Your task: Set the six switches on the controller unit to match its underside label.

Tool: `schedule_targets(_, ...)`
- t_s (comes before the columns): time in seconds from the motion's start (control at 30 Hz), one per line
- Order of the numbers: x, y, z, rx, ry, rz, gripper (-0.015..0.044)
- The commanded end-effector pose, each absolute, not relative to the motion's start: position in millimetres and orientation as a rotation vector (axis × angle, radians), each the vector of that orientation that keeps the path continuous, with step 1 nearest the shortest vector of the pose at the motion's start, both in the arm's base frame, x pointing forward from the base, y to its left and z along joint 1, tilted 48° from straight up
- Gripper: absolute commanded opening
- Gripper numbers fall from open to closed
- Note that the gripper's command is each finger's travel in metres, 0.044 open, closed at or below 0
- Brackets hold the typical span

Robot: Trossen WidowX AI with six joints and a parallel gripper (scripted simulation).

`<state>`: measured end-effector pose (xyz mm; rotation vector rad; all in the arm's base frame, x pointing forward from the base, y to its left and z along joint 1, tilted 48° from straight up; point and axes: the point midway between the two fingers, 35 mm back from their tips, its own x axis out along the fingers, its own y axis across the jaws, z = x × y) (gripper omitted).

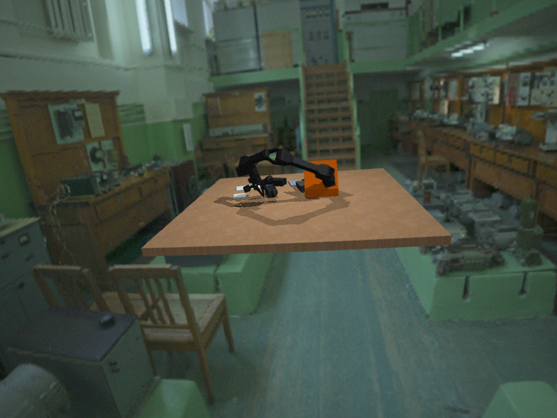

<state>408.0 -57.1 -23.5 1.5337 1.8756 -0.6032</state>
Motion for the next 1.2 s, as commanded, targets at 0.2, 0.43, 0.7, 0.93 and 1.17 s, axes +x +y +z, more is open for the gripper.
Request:
schedule_targets(0.2,403,-55,-27,1.532,1.886,-0.615,0.0)
schedule_targets(0.43,400,-55,-28,1.532,1.886,-0.615,0.0)
schedule_targets(0.7,397,-55,-29,1.532,1.886,-0.615,0.0)
schedule_targets(0.93,395,-55,-30,1.532,1.886,-0.615,0.0)
schedule_targets(1.17,392,-55,-30,1.532,1.886,-0.615,0.0)
